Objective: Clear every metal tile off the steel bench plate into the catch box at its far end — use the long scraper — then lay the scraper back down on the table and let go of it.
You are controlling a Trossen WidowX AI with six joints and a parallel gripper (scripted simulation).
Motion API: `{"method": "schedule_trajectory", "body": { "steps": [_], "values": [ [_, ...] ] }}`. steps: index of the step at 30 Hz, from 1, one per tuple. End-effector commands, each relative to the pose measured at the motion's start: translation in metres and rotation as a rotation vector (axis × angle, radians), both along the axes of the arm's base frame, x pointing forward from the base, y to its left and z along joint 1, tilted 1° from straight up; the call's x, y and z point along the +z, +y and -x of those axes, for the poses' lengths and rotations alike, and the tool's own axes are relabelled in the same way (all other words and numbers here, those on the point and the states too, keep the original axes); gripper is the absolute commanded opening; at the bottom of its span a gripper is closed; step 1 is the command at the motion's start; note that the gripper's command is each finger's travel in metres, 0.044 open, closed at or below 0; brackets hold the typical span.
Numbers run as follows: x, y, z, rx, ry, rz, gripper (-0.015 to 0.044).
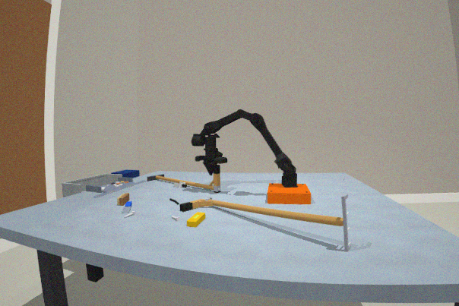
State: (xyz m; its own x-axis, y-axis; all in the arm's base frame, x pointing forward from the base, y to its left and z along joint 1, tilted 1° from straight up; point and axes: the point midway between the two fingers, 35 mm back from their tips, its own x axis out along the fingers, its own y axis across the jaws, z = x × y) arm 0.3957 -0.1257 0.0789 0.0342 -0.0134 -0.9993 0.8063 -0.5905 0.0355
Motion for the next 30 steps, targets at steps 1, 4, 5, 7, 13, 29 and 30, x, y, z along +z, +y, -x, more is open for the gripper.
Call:
{"method": "schedule_trajectory", "body": {
  "steps": [1,4,5,7,13,29,30],
  "values": [
    [-0.002,0.006,0.006,-0.003,0.014,-0.009,0.0000],
    [-0.002,0.007,0.008,-0.003,0.015,-0.009,0.0000],
    [-0.002,0.008,0.009,-0.003,0.015,-0.009,0.0000],
    [-0.002,0.009,0.010,-0.003,0.015,-0.009,0.0000],
    [-0.002,0.012,0.014,-0.003,0.015,-0.010,0.0000],
    [-0.003,0.021,0.025,-0.003,0.016,-0.010,0.0000],
    [-0.003,0.022,0.026,-0.003,0.016,-0.010,0.0000]
  ]
}}
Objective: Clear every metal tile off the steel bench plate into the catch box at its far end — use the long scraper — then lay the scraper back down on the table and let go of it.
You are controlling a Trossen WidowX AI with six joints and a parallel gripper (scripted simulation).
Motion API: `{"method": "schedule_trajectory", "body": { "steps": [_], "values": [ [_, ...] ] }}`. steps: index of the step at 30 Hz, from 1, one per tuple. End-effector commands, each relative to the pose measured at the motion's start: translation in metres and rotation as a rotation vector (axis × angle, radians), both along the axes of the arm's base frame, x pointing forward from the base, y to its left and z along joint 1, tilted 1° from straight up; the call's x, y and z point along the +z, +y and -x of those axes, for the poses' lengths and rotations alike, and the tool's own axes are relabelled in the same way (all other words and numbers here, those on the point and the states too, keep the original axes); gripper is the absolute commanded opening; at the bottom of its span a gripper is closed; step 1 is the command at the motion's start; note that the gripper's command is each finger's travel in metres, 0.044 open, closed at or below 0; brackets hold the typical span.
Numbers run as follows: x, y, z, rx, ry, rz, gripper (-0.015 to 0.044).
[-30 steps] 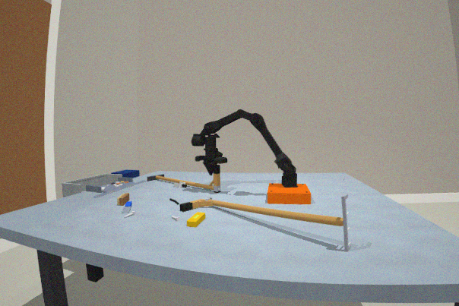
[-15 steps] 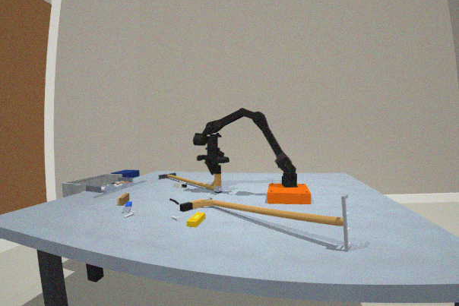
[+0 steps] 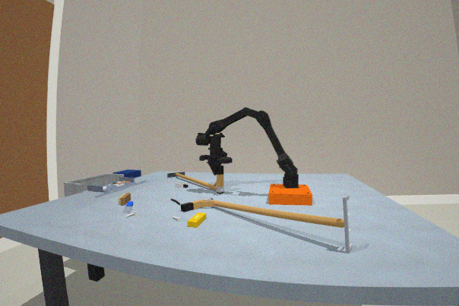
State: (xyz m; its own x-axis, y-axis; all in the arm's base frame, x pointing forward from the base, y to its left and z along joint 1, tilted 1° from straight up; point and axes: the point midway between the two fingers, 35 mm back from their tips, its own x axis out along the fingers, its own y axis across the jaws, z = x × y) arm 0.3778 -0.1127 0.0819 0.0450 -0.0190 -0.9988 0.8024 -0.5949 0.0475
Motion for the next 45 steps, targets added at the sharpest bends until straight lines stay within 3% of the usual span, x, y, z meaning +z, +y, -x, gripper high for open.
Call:
{"method": "schedule_trajectory", "body": {
  "steps": [1,22,45],
  "values": [
    [-0.006,0.009,0.009,0.003,0.027,-0.016,0.0000],
    [-0.007,0.020,0.025,0.003,0.028,-0.017,0.0000],
    [0.068,0.012,0.012,0.002,-0.004,0.000,0.0000]
  ]
}}
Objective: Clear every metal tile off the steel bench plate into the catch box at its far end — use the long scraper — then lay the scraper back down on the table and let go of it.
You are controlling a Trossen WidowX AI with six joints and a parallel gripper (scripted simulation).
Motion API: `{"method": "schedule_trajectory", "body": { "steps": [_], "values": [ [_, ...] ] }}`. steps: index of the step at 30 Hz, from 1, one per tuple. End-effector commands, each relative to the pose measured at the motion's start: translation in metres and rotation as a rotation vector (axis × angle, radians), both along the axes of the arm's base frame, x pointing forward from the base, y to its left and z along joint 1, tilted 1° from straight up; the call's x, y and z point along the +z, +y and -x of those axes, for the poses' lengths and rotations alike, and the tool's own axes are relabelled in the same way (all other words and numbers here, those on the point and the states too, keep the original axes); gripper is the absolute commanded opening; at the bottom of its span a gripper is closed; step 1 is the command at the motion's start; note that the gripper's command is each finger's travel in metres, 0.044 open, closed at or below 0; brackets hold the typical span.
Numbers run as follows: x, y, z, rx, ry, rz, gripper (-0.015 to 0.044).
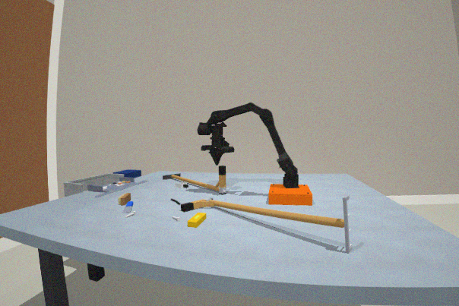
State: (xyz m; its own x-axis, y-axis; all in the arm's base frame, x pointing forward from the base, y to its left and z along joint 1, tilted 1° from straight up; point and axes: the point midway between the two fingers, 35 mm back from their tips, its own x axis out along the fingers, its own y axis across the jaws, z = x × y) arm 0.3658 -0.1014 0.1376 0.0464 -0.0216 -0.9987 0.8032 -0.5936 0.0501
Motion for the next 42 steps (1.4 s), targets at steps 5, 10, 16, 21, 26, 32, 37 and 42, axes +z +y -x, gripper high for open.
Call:
{"method": "schedule_trajectory", "body": {
  "steps": [5,10,16,21,26,32,37,42],
  "values": [
    [0.028,0.001,0.002,0.001,-0.002,-0.003,0.0000],
    [0.043,0.002,0.005,0.001,-0.002,-0.003,0.0000],
    [0.044,-0.001,0.002,0.032,-0.009,0.001,0.0000],
    [0.043,-0.012,-0.007,0.136,-0.031,0.017,0.0000],
    [0.041,-0.023,-0.016,0.240,-0.053,0.036,0.0000],
    [0.040,-0.037,-0.026,0.365,-0.076,0.064,0.0000],
    [0.038,-0.048,-0.035,0.468,-0.092,0.091,0.0000],
    [0.037,-0.061,-0.042,0.571,-0.106,0.120,0.0000]
  ]
}}
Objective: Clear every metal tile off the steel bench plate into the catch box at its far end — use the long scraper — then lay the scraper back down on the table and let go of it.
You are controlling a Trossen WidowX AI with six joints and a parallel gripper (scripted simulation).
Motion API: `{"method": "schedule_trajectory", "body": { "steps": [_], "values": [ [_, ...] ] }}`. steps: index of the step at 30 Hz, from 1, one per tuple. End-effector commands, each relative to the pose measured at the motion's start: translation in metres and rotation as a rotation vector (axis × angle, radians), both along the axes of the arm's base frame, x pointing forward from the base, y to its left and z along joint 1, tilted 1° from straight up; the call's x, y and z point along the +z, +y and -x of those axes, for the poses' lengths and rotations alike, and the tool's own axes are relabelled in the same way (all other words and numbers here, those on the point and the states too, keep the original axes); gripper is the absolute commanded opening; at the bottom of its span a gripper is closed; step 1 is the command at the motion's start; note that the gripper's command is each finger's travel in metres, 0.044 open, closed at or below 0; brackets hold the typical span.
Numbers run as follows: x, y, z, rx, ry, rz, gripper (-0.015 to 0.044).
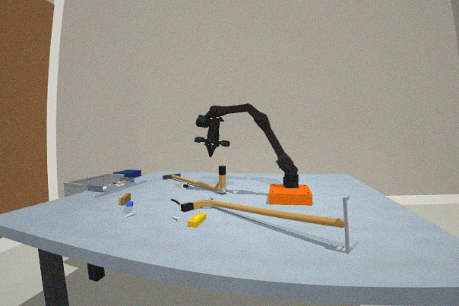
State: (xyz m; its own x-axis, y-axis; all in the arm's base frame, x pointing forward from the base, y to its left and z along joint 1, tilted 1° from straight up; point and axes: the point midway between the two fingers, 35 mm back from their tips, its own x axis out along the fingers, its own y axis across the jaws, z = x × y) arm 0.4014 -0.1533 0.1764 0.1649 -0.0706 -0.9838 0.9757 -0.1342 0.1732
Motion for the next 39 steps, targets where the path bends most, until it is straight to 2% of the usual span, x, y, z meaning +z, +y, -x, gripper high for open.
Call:
{"method": "schedule_trajectory", "body": {
  "steps": [1,39],
  "values": [
    [-0.002,-0.011,-0.008,0.099,-0.016,0.026,0.0000],
    [-0.013,-0.113,-0.051,0.853,-0.051,0.358,0.0000]
  ]
}}
